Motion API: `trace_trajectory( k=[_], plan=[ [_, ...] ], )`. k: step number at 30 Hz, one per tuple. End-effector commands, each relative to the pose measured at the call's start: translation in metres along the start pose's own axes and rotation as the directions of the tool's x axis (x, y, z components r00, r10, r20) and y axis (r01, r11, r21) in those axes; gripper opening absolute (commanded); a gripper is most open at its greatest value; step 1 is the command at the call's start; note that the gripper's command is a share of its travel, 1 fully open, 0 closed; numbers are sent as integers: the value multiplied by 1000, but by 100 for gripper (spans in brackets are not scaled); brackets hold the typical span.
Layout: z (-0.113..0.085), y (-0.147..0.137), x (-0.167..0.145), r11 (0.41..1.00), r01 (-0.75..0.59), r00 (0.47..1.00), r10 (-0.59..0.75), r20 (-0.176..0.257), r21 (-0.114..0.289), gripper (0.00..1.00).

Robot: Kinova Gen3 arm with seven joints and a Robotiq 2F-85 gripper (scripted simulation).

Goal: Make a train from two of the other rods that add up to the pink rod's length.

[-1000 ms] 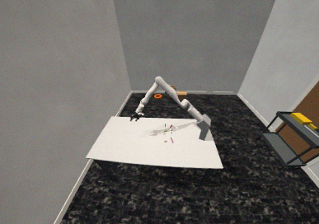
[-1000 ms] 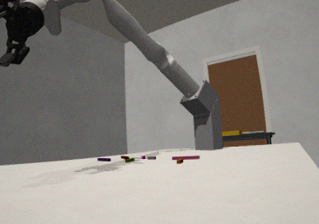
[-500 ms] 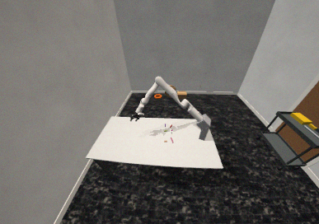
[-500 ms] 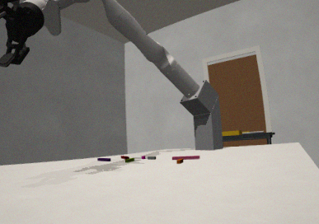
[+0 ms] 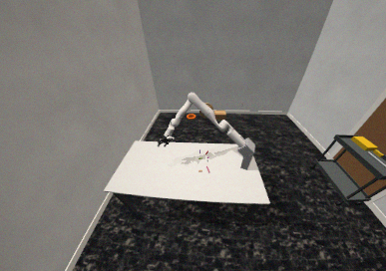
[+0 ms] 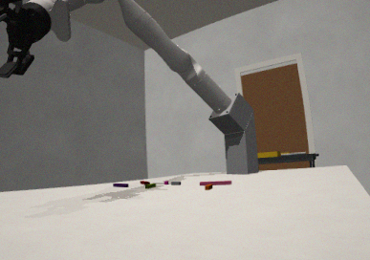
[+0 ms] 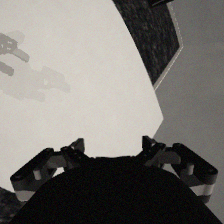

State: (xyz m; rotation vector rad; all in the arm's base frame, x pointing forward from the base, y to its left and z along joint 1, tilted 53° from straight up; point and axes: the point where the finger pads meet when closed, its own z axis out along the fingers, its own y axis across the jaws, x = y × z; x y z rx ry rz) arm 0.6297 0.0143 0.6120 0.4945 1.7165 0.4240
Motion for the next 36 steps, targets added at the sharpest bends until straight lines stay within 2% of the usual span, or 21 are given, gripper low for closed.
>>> trace_trajectory(
  k=[1, 10, 11, 36],
  plan=[
    [0, 1, 0, 1000, 1, 1000, -1, 1, -1, 100],
    [0, 1, 0, 1000, 1, 1000, -1, 1, -1, 100],
    [1, -15, 11, 998, 49, 999, -49, -1, 29, 100],
    [1, -15, 11, 998, 49, 999, -49, -1, 29, 100]
  ],
)
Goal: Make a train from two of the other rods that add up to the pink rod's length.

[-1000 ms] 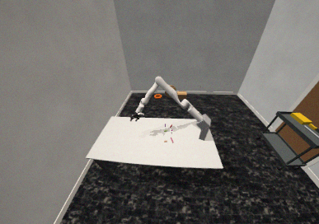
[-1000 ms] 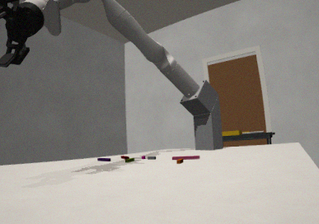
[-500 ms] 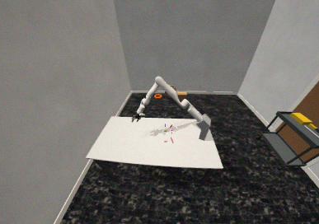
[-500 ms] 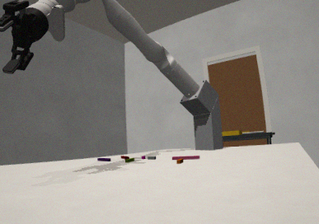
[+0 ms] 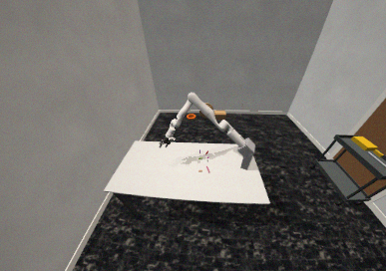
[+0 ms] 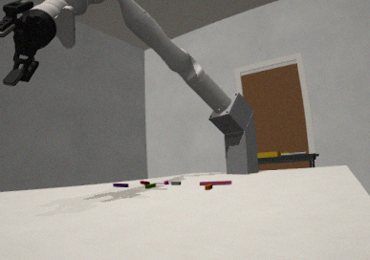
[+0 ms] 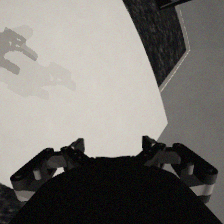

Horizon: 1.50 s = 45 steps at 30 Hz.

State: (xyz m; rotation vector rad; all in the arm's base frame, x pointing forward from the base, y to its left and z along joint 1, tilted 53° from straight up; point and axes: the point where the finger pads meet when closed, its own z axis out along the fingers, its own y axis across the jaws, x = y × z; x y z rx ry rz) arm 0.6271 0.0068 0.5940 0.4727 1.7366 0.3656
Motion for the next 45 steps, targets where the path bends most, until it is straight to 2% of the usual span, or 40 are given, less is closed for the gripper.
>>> trace_trajectory(
  k=[1, 29, 30, 45],
  plan=[
    [0, 1, 0, 1000, 0, 1000, 0, 3, 0, 100],
    [0, 1, 0, 1000, 0, 1000, 0, 3, 0, 100],
    [2, -16, 12, 998, 47, 999, -47, -1, 30, 100],
    [2, -16, 12, 998, 47, 999, -47, -1, 30, 100]
  ],
)
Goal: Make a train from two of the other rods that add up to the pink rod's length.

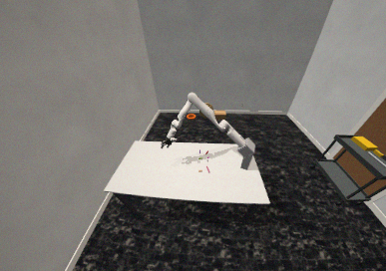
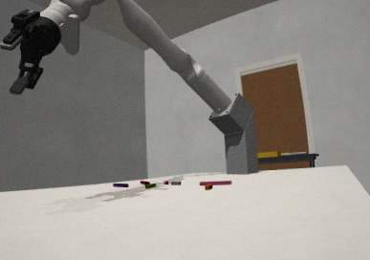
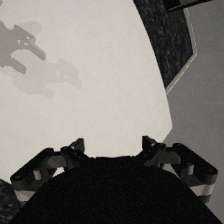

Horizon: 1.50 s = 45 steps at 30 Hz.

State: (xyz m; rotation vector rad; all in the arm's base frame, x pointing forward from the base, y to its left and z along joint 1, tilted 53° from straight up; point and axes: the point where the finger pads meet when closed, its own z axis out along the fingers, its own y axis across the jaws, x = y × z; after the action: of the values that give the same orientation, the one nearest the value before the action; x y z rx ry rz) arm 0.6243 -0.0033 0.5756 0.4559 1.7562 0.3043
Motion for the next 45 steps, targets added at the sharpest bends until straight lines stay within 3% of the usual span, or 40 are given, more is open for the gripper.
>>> trace_trajectory(
  k=[1, 18, 19, 39, 40, 45],
  plan=[
    [0, 2, 1, 1000, 1, 1000, -1, 3, -4, 100],
    [0, 2, 1, 1000, 1, 1000, -1, 3, -4, 100],
    [2, -14, 14, 999, 47, 999, -46, -3, 27, 100],
    [2, -14, 14, 999, 47, 999, -46, -3, 27, 100],
    [3, -31, 28, 994, 91, 996, -90, -13, 56, 100],
    [3, -31, 28, 994, 91, 996, -90, -13, 56, 100]
  ],
)
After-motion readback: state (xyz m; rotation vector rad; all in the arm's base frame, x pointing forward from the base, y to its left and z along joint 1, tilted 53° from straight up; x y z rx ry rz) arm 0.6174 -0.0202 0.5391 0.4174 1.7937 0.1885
